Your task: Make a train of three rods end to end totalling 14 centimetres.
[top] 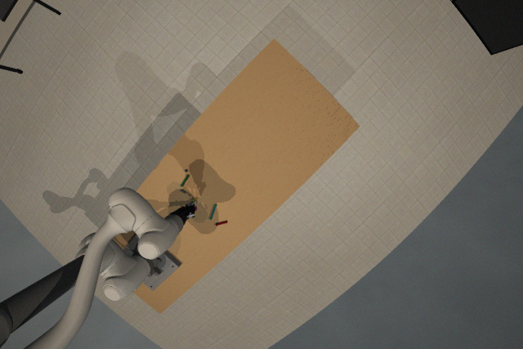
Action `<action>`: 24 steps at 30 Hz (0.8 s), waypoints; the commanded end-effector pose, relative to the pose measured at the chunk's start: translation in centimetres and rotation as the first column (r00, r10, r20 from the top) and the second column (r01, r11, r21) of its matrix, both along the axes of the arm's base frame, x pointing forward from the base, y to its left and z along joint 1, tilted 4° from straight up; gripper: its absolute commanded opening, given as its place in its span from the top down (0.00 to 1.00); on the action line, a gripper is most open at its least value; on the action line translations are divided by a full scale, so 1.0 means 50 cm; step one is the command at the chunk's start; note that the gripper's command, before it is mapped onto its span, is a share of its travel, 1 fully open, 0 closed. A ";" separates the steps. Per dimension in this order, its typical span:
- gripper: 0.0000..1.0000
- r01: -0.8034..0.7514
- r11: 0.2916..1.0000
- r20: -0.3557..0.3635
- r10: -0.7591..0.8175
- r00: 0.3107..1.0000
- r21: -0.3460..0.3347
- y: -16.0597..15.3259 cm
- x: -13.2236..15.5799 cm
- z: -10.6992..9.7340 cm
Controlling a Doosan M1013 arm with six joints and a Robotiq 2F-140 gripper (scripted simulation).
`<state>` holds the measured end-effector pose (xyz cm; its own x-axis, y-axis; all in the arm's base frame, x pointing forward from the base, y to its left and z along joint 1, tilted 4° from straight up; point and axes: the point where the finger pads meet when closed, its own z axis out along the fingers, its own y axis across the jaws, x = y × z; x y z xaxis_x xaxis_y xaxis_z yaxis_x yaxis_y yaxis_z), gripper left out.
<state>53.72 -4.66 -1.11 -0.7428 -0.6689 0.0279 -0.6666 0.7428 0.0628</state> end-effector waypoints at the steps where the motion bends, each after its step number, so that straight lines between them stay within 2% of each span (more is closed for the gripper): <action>1: 0.97 0.000 1.000 0.000 0.000 1.000 0.000 0.000 0.000 0.000; 24: 0.97 0.000 1.000 0.000 0.000 1.000 0.000 0.001 -0.001 -0.024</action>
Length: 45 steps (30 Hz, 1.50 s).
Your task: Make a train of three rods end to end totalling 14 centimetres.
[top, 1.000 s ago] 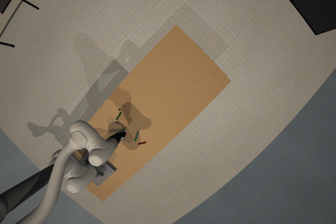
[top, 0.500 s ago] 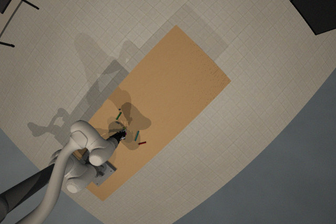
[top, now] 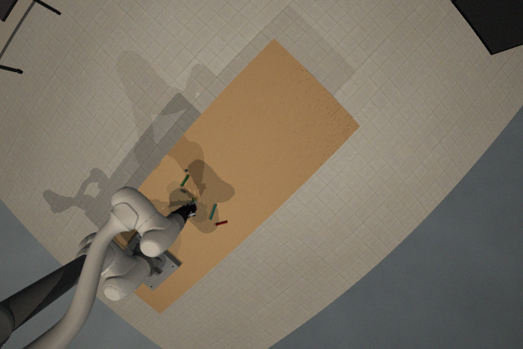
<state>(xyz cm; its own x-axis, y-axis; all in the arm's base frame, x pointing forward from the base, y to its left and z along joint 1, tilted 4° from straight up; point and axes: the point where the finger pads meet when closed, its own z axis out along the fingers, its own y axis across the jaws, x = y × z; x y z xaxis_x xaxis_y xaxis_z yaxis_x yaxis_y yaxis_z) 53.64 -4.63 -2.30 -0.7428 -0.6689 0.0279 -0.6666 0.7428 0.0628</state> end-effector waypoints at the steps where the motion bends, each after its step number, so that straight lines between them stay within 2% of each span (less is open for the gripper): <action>1: 0.97 0.000 1.000 0.000 0.000 1.000 0.000 0.000 0.000 0.000; 34: 0.97 0.000 1.000 0.000 0.000 1.000 0.000 0.000 0.000 0.000; 45: 0.90 0.000 1.000 0.000 0.000 1.000 0.000 0.000 0.000 0.000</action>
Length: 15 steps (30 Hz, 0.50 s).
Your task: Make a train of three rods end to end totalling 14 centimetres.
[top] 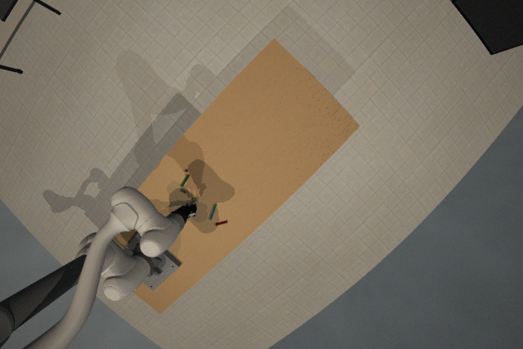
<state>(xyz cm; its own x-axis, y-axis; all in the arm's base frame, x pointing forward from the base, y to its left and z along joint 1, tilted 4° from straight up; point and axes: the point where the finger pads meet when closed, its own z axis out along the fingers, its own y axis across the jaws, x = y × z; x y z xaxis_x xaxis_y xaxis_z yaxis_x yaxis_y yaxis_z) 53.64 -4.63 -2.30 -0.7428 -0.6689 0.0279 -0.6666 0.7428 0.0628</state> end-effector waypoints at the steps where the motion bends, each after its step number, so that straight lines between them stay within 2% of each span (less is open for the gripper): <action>1: 0.88 0.000 1.000 0.000 0.000 1.000 0.000 0.000 0.000 0.000; 15: 0.85 0.000 1.000 0.000 0.000 1.000 0.000 0.000 0.000 0.000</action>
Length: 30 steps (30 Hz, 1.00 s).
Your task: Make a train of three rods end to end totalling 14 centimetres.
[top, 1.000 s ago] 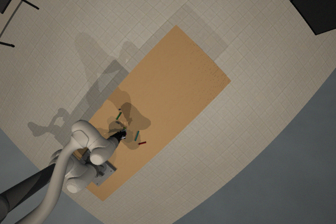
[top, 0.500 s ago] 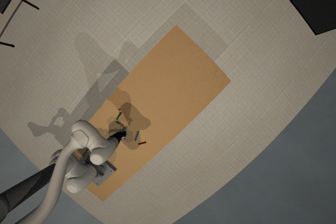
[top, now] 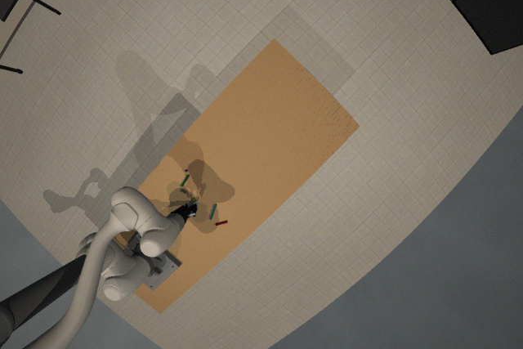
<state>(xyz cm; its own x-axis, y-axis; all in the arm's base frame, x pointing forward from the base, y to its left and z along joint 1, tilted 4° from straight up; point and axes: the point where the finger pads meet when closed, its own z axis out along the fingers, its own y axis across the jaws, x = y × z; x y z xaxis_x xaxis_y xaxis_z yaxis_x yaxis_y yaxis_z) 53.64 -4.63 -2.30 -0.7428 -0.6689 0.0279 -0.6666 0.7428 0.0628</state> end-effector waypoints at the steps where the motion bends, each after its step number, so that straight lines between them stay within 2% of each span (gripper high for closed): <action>1: 0.85 0.000 1.000 0.000 0.000 1.000 0.000 0.000 0.000 0.001; 6: 0.85 0.000 1.000 0.000 0.000 1.000 0.000 0.000 0.001 0.014; 11: 0.85 0.000 1.000 0.000 0.000 1.000 0.000 -0.001 0.003 0.053; 13: 0.85 0.000 1.000 0.000 0.000 1.000 0.000 -0.001 0.003 0.053; 23: 0.85 0.000 1.000 0.000 0.000 1.000 0.000 -0.004 0.010 0.155; 30: 0.85 0.000 1.000 0.000 0.000 1.000 0.000 -0.005 0.011 0.178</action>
<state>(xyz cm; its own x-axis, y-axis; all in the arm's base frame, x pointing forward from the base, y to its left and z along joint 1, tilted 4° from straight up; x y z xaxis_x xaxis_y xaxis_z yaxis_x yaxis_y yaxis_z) 54.20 -4.88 6.58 -0.7428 -0.6689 0.0278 -0.6666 0.7428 0.0628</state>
